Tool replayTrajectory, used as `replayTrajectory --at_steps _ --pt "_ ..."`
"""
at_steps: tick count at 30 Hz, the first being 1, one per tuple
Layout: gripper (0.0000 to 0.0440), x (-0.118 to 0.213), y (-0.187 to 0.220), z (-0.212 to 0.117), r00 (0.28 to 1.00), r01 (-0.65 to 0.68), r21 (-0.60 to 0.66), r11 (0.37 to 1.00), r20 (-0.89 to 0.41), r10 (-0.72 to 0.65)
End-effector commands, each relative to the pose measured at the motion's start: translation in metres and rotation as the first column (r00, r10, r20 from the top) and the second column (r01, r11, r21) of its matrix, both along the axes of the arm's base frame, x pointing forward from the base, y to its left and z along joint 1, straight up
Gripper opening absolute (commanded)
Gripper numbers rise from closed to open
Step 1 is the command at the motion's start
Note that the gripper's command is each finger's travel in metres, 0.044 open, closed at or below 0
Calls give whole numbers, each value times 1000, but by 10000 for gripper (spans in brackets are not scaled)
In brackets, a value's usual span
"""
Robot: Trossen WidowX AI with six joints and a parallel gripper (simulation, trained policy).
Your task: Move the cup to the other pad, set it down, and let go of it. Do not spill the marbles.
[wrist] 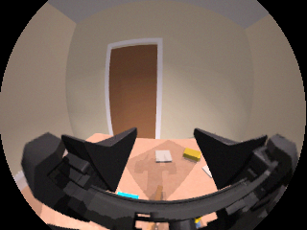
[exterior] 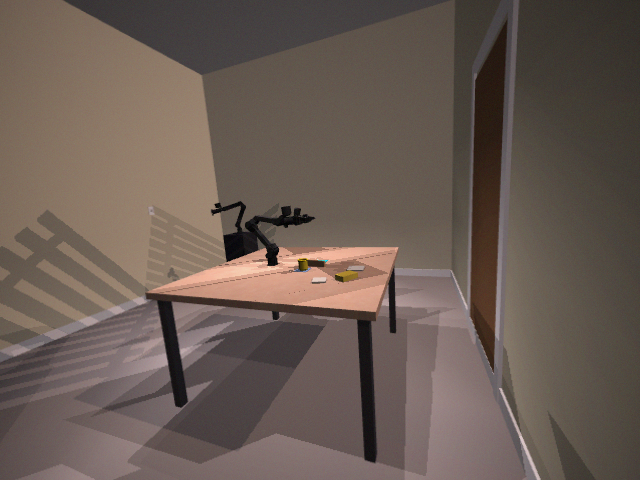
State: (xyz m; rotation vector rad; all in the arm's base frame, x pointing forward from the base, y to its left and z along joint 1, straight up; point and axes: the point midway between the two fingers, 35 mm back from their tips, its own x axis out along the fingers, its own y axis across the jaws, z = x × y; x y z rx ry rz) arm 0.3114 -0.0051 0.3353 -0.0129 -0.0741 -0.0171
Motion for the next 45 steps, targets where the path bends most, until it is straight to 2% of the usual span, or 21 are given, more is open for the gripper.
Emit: replayTrajectory --at_steps 1,10,12,29,45 --pt "374 0 0 -1 1000 2 4 1000 -7 -2" --pt "137 4 3 -15 993 8 61 998 -115 -1" --pt "109 5 5 -18 990 6 75 997 -144 5" --pt "109 15 26 -39 916 12 204 979 -396 71" --pt "119 17 37 -61 774 93 257 962 -626 92"
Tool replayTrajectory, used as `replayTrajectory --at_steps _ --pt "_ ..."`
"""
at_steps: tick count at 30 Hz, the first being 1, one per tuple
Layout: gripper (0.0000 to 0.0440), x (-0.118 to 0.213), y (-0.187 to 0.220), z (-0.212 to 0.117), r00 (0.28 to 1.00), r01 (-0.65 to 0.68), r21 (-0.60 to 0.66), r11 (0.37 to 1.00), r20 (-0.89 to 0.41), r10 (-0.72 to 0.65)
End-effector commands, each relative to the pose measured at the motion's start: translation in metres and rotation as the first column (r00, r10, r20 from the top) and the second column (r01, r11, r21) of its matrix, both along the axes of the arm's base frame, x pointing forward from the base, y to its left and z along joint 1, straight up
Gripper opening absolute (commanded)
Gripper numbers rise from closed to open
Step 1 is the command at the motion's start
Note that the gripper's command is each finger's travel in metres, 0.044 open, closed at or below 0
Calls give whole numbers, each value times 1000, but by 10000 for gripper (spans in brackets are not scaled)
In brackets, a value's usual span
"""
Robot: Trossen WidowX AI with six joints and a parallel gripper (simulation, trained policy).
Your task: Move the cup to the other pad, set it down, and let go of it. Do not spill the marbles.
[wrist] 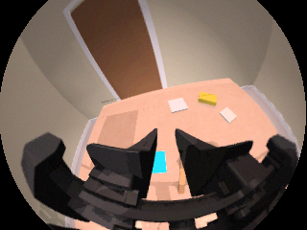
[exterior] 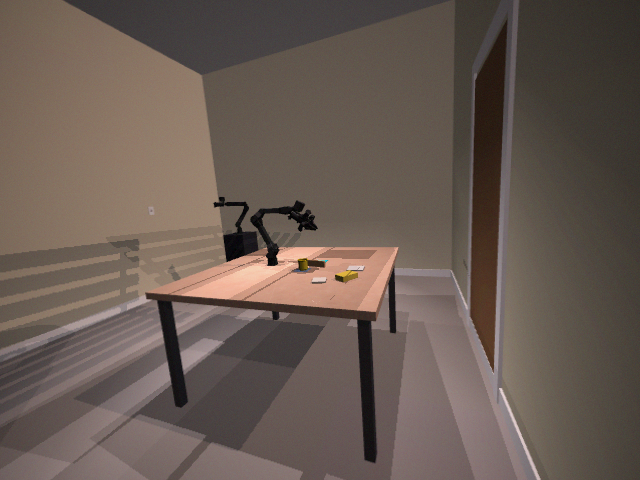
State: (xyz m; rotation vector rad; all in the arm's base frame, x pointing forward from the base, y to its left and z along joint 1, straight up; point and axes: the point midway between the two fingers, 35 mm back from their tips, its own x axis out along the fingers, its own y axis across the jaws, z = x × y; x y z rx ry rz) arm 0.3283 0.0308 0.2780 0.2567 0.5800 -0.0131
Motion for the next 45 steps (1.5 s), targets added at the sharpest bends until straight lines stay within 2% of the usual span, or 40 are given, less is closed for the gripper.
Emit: replayTrajectory --at_steps 1,20,33,45 --pt "120 0 1 -5 998 8 5 1000 -55 -8" --pt "132 -9 -1 -36 925 24 -32 999 -378 -34" --pt "130 -17 -15 -55 824 0 -93 996 -564 -53" --pt "152 -23 -35 -75 711 -47 -133 990 -701 -60"
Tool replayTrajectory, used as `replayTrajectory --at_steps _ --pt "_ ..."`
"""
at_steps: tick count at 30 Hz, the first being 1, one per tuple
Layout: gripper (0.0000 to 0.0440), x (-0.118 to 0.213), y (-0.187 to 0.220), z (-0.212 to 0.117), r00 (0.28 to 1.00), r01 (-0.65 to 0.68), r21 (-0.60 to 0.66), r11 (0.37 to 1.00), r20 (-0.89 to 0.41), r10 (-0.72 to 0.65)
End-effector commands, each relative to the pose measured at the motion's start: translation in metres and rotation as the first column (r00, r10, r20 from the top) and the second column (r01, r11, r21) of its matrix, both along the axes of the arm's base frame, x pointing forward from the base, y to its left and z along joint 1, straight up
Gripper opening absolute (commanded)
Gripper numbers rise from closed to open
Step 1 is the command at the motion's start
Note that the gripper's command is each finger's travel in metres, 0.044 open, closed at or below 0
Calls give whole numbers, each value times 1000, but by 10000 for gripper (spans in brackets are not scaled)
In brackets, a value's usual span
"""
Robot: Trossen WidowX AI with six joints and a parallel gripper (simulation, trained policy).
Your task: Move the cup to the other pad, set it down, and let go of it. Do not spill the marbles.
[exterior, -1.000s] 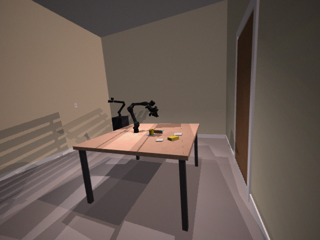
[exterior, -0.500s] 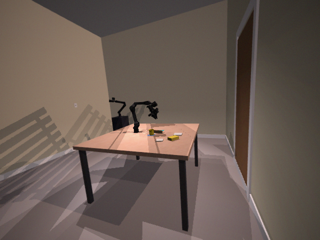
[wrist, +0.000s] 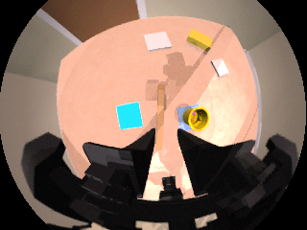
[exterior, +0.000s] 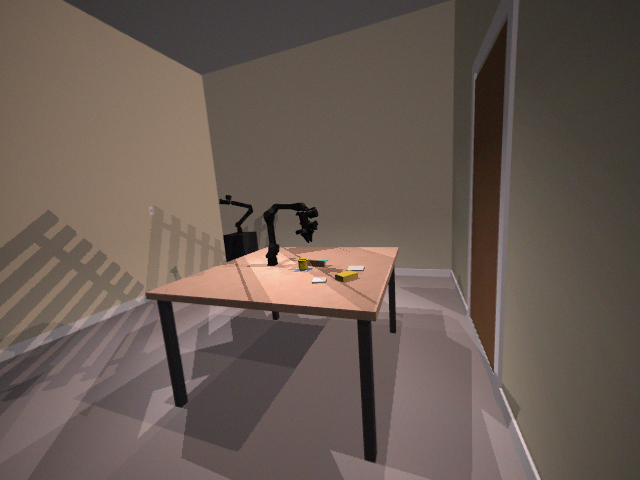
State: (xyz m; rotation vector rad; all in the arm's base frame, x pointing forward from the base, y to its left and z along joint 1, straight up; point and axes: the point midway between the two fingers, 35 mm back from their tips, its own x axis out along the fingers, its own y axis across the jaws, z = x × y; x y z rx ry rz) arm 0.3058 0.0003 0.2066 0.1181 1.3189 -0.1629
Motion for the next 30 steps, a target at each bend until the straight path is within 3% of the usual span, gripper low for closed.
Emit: replayTrajectory --at_steps 1,15,30 --pt "154 -1 -6 -5 999 -7 -12 1000 -45 7" --pt "169 -6 -32 -27 978 -31 -31 999 -207 24" --pt "193 -7 -58 -62 957 -52 -35 998 -288 40"
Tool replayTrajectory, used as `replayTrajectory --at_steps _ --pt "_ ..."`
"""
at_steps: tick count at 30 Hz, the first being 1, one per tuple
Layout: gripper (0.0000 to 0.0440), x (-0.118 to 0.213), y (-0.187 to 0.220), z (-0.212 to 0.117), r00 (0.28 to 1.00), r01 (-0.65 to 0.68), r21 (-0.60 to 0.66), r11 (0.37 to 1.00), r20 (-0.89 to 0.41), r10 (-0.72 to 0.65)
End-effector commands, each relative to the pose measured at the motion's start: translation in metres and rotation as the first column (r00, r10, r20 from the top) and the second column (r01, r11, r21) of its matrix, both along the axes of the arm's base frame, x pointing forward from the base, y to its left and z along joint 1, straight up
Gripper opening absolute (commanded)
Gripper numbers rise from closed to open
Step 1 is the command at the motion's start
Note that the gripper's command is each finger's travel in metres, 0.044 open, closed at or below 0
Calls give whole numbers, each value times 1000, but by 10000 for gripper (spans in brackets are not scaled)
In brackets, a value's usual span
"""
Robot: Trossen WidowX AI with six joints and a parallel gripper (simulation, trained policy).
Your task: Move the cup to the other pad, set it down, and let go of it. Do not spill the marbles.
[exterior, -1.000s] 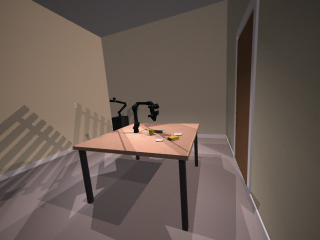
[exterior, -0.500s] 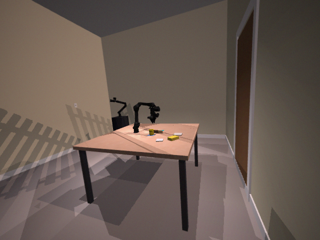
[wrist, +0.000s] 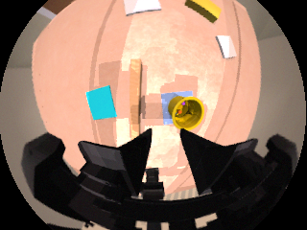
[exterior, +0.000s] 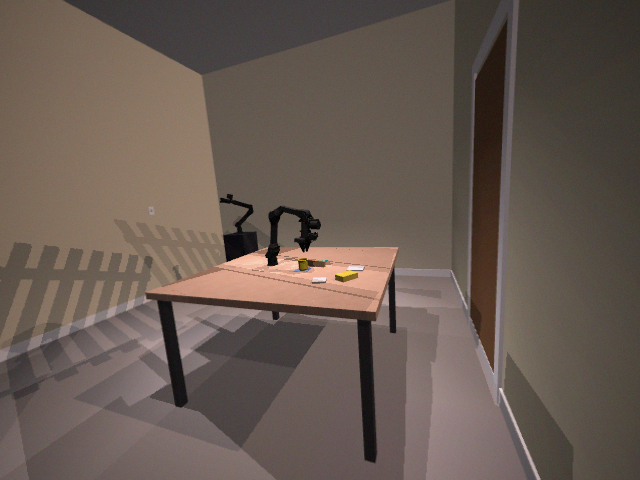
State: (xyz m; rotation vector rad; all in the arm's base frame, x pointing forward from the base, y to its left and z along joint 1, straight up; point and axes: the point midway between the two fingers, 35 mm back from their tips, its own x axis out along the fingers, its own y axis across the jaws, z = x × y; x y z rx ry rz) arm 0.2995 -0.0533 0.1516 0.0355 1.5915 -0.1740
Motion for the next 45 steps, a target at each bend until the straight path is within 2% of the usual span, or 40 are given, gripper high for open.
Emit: replayTrajectory --at_steps 1,15,25,33,45 --pt "194 0 -6 -9 1000 -8 -3 1000 -20 8" --pt "206 -3 -23 -50 994 -75 12 997 -76 76" --pt "203 -6 -28 -84 976 -186 48 981 -106 190" --pt "10 -9 -31 -95 943 -303 66 951 -125 309" --pt "2 1 -27 -69 904 -414 67 908 -90 419"
